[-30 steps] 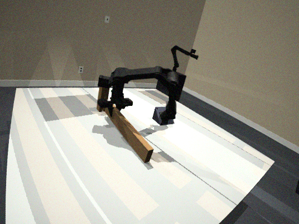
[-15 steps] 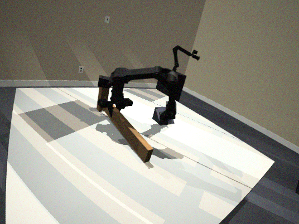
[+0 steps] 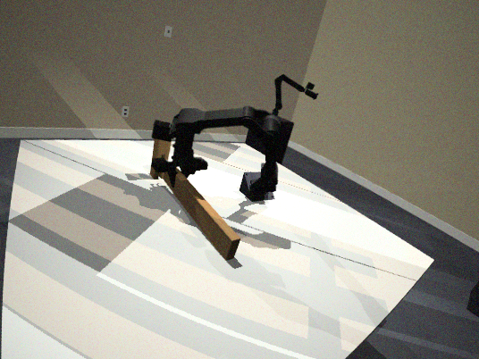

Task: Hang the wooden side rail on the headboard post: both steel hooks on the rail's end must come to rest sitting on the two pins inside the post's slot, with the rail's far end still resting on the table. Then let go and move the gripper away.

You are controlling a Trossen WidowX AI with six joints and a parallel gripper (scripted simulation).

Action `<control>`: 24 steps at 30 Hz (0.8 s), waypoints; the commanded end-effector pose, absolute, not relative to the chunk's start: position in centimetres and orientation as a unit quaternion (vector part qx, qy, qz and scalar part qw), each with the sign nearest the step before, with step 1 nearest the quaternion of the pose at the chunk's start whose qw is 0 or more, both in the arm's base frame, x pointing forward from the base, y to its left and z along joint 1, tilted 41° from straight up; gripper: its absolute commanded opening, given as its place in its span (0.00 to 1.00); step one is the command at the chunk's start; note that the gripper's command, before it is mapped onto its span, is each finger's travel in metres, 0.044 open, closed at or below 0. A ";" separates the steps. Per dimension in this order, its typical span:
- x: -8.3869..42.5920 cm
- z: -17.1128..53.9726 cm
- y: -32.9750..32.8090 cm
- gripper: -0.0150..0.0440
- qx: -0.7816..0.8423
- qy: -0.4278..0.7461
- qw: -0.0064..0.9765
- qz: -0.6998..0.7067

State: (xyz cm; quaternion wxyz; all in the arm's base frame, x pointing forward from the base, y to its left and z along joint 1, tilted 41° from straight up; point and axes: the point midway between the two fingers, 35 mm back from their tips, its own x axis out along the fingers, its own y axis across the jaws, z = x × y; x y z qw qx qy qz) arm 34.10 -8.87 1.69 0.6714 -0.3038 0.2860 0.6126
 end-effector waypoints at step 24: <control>34.1 1.7 -9.8 0.25 -0.307 0.287 0.674 0.608</control>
